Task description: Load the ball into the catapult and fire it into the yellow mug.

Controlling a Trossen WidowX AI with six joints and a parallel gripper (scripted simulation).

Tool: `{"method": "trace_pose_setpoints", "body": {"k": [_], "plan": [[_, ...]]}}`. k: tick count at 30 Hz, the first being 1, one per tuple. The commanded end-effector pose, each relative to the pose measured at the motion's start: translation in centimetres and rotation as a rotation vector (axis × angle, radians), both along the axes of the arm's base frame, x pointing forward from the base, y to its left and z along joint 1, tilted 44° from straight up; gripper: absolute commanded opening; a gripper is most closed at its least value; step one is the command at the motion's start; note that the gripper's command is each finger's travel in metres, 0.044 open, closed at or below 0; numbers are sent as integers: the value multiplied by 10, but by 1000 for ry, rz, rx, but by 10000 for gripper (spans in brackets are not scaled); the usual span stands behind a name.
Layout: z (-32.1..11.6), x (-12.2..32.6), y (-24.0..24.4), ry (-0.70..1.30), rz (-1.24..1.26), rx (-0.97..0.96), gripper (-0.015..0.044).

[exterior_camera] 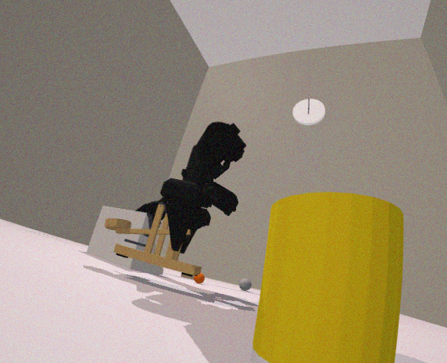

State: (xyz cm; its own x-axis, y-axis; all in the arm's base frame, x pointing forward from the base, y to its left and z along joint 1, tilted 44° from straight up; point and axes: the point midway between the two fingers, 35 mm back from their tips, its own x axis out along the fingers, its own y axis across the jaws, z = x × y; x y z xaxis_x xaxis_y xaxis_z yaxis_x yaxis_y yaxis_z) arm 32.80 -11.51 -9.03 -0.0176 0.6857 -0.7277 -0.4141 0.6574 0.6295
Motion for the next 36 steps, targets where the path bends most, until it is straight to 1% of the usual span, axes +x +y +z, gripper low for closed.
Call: {"method": "trace_pose_setpoints", "body": {"k": [1, 18, 24, 36], "plan": [[-3, -1, 0, 0, -11, -3, 0], [-24, -1, 19, 0, -11, -1, 0], [-23, -1, 20, 3, 0, 2, 0], [-23, -1, 20, 3, 0, 2, 315]]}}
